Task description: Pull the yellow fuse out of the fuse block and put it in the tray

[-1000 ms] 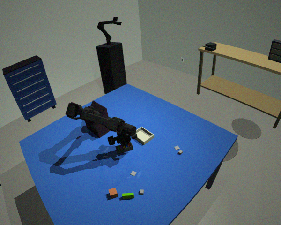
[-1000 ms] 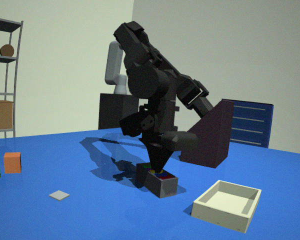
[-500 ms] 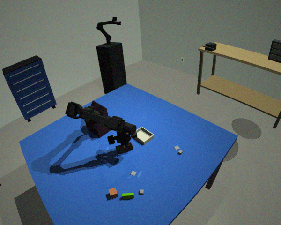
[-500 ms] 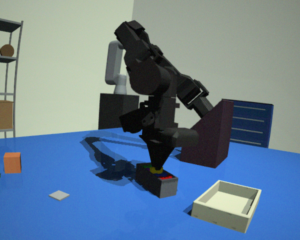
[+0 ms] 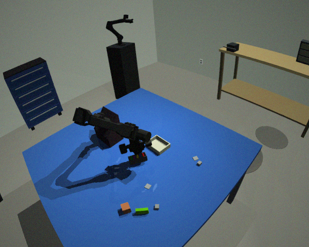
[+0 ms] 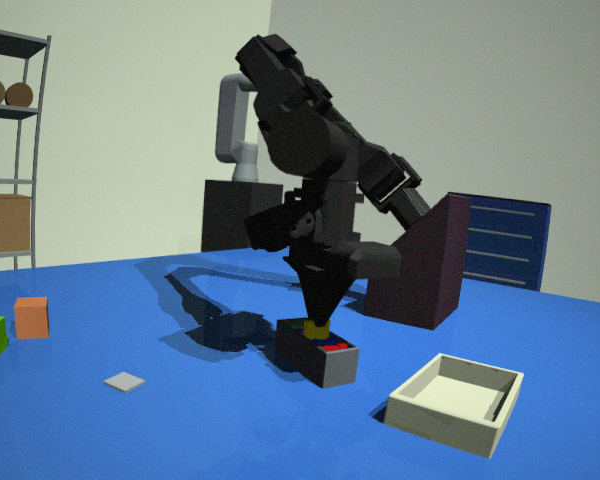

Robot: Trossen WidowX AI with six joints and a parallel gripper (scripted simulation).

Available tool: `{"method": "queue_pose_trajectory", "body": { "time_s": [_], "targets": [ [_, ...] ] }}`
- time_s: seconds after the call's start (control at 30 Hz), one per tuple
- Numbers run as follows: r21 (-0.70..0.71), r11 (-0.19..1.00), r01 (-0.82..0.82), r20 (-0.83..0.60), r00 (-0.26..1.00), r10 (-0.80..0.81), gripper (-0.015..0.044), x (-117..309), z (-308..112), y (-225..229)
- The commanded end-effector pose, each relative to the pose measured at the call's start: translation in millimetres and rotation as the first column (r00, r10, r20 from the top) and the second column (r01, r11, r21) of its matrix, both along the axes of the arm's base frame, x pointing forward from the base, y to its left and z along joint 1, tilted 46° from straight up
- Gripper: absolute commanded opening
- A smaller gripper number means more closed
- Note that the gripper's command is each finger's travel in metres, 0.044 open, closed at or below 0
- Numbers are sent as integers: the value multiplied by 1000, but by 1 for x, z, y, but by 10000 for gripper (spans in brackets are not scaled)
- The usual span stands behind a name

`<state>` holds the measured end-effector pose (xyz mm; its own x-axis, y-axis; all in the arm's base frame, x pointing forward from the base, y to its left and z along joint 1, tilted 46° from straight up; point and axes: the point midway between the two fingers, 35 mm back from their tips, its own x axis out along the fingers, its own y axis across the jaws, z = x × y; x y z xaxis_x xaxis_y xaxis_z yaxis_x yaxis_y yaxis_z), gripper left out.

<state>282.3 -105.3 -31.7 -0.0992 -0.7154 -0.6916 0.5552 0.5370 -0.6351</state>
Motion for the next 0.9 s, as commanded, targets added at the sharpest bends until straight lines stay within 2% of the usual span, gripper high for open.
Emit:
{"method": "queue_pose_trajectory", "body": {
  "time_s": [0.0,0.87],
  "targets": [
    [4,1000,4,7,1000,-4,0,1,2,2],
    [2,1000,3,5,1000,-3,0,2,11,11]
  ]
}}
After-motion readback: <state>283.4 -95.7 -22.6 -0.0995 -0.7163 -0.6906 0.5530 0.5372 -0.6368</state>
